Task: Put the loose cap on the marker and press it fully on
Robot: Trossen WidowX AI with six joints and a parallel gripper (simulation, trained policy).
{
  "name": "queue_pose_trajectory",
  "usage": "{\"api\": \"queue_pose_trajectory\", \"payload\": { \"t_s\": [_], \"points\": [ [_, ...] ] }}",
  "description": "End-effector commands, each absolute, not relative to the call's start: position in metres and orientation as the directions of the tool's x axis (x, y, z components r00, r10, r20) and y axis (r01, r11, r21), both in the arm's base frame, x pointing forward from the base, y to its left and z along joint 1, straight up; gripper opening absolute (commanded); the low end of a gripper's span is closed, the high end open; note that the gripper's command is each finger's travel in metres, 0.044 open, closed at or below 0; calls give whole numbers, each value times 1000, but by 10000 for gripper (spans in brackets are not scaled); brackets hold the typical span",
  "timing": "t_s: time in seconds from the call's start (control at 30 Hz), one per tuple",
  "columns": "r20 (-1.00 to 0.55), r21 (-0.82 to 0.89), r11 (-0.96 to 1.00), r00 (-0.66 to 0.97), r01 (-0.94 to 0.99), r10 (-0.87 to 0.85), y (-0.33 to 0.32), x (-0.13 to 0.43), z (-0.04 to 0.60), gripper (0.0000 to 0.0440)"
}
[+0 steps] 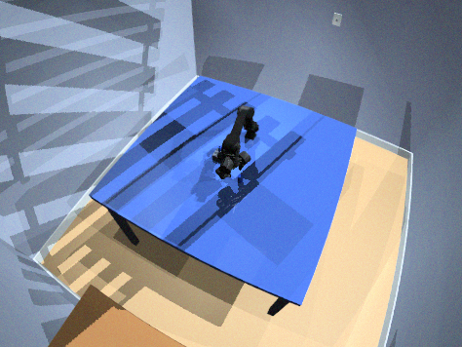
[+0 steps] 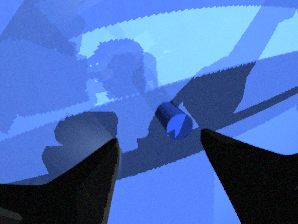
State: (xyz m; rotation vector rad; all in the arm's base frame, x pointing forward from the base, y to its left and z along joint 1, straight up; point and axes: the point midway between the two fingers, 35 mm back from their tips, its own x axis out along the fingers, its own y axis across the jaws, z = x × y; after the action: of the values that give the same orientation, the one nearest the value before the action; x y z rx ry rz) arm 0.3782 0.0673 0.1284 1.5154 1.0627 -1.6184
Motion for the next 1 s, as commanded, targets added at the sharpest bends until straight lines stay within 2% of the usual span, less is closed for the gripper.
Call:
{"api": "queue_pose_trajectory", "payload": {
  "t_s": [0.0, 0.8, 0.97],
  "points": [
    [-993, -119, -434, -114, 893, 37, 73, 375, 122, 302],
    [-979, -188, -318, -204, 929, -18, 95, 353, 71, 261],
    [-978, -188, -295, -207, 937, -33, 95, 349, 63, 238]
  ]
}}
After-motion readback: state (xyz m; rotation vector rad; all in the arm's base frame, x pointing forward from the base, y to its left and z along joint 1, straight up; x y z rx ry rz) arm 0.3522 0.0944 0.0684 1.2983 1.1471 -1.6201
